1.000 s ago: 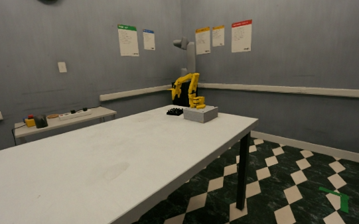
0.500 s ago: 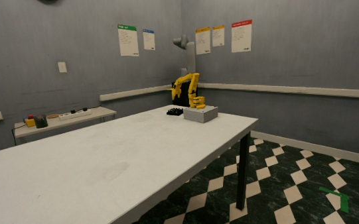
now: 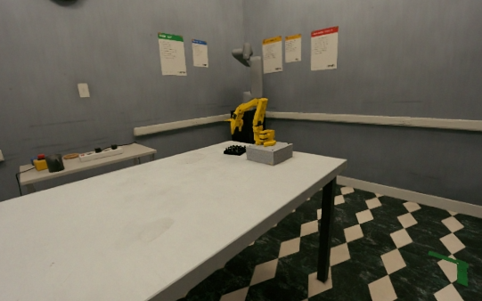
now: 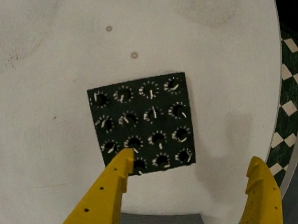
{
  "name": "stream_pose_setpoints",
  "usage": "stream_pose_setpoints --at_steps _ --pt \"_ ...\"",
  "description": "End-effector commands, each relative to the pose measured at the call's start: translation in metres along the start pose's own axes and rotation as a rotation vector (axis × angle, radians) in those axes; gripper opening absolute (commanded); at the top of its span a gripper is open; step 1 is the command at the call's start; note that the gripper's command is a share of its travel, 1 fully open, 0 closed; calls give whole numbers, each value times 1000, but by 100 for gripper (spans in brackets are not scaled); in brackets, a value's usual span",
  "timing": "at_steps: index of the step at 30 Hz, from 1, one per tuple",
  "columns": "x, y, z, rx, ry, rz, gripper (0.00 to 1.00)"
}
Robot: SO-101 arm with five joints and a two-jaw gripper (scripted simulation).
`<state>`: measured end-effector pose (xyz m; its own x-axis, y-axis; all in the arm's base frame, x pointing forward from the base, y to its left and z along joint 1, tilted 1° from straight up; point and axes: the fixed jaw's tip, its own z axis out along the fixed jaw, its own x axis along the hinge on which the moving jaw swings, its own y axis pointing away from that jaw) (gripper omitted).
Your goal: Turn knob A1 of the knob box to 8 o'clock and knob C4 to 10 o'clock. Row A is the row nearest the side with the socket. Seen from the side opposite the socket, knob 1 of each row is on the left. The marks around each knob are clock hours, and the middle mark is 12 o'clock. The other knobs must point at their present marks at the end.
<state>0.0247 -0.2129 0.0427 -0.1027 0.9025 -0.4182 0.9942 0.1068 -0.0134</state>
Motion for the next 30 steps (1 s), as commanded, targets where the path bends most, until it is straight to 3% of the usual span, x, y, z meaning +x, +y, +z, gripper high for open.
stream_pose_setpoints --at_steps 1,5,11,13,21,30 --pt "2 0 1 -1 12 1 40" --pt "9 0 6 -3 69 0 40" --pt "29 1 16 -7 217 0 40" --pt "29 1 16 -7 217 0 40" --pt "56 2 25 -13 400 0 40" --pt "61 2 27 -14 438 0 40"
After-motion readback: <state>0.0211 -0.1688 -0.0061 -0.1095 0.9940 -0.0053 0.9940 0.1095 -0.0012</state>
